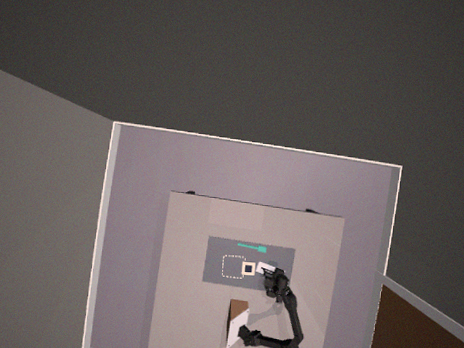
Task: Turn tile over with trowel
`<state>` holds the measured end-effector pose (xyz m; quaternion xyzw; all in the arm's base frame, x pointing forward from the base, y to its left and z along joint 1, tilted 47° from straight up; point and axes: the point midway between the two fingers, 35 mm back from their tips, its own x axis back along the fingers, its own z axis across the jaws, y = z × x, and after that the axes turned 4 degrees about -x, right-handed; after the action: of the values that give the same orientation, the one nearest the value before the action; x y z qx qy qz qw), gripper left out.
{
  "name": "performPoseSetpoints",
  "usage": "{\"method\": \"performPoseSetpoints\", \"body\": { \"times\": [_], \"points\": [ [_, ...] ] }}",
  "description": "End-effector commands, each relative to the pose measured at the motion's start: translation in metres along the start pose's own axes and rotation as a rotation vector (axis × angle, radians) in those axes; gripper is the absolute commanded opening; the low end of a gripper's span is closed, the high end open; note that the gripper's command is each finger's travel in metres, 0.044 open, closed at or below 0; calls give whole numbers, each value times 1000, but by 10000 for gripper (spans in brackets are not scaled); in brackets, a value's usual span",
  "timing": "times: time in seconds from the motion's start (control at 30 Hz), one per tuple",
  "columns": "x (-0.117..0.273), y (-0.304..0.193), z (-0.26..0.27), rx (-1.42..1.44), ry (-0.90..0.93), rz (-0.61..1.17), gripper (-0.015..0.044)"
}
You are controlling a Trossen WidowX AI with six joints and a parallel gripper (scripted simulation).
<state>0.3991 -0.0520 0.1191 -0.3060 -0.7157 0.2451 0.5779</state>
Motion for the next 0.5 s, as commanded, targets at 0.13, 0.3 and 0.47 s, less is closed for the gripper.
{"method": "performPoseSetpoints", "body": {
  "times": [0.13, 0.3, 0.47],
  "points": [
    [-1, -1, 1, 89, 4, 4, 130],
    [-1, -1, 1, 89, 4, 4, 183],
    [-1, -1, 1, 89, 4, 4, 270]
  ]
}}
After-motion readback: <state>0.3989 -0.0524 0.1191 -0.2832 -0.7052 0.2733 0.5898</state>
